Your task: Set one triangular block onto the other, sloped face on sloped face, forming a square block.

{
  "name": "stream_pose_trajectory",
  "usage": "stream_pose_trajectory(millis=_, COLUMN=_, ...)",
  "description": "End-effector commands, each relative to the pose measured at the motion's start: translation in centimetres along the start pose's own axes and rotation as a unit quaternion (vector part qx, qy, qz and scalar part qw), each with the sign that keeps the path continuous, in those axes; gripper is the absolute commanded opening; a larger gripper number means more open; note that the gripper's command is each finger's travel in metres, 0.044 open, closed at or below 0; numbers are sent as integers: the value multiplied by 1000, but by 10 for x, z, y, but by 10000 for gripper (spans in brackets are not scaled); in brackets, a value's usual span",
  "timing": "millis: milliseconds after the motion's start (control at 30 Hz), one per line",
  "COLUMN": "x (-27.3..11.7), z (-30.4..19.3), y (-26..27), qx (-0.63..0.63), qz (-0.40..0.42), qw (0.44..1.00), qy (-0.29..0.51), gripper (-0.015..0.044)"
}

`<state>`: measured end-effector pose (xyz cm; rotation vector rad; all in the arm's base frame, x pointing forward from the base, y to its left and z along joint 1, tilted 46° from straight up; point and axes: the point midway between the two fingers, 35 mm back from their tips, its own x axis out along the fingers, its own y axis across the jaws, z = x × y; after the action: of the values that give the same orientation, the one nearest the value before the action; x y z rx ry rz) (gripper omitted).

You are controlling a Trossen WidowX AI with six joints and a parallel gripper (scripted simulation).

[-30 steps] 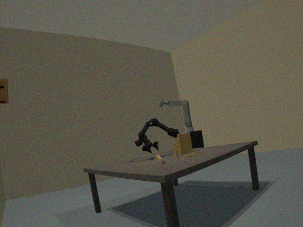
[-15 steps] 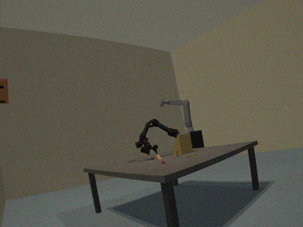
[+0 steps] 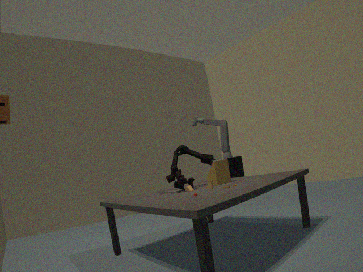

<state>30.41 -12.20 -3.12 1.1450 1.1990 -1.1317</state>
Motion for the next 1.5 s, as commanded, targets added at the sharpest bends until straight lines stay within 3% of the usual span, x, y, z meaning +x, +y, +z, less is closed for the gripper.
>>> stream_pose_trajectory(millis=0, x=0, z=0, y=0, qx=0, qz=0, qw=1000, qy=0, gripper=361)
stream_pose_trajectory(millis=267, x=0, z=0, y=0, qx=0, qz=0, qw=1000, qy=0, gripper=151)
stream_pose_trajectory(millis=500, x=0, z=0, y=0, qx=0, qz=0, qw=1000, qy=0, gripper=105)
stream_pose_trajectory(millis=633, x=-1, z=0, y=0, qx=0, qz=0, qw=1000, qy=0, gripper=0)
stream_pose_trajectory(millis=1467, x=-71, z=-71, y=1, qx=0, qz=2, qw=1000, qy=2, gripper=0)
